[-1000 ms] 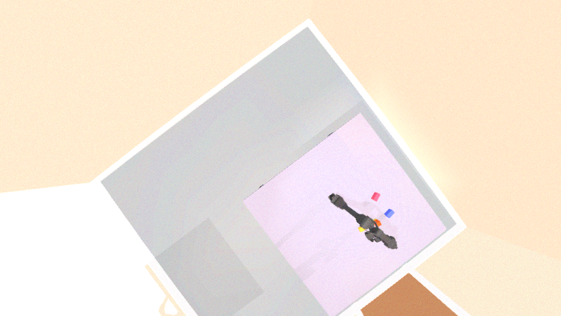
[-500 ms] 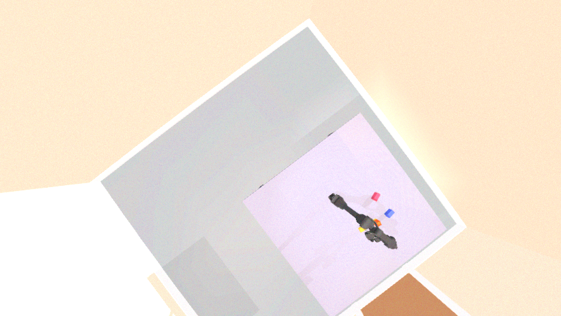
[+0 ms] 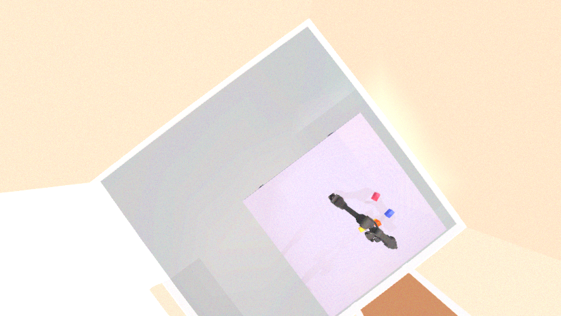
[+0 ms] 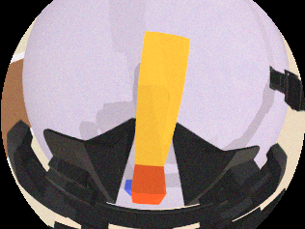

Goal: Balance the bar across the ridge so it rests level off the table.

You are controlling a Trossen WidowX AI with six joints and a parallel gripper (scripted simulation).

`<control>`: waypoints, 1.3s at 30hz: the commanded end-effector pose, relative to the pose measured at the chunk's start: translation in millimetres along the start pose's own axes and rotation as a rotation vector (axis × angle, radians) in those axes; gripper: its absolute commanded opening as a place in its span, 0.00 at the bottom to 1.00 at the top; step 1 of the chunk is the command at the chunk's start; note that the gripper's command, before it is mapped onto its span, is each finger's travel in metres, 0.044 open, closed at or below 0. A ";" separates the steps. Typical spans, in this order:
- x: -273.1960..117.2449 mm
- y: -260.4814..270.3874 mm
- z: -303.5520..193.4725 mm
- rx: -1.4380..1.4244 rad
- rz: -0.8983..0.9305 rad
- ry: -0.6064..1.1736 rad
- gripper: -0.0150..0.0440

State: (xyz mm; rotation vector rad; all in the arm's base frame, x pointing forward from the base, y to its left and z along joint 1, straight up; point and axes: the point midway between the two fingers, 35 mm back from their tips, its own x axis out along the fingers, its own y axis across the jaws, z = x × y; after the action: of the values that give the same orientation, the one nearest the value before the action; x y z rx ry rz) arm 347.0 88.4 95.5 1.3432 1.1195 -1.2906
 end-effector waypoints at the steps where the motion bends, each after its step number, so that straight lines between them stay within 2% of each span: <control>1: 0.1 0.0 -0.1 0.000 0.000 0.000 0.55; 13: 0.1 0.0 -0.1 0.000 0.000 0.000 0.57; 23: 0.1 0.0 -0.1 0.000 0.000 0.000 1.00; 27: -6.9 1.2 -0.6 0.000 0.000 0.000 1.00; 35: -93.0 1.3 -0.7 0.000 0.000 0.000 1.00; 39: -99.9 0.1 -0.2 0.000 0.000 0.000 1.00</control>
State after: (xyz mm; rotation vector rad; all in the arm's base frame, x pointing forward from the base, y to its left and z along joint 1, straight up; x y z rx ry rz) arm 346.4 88.3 186.8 1.3497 1.1150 -1.2828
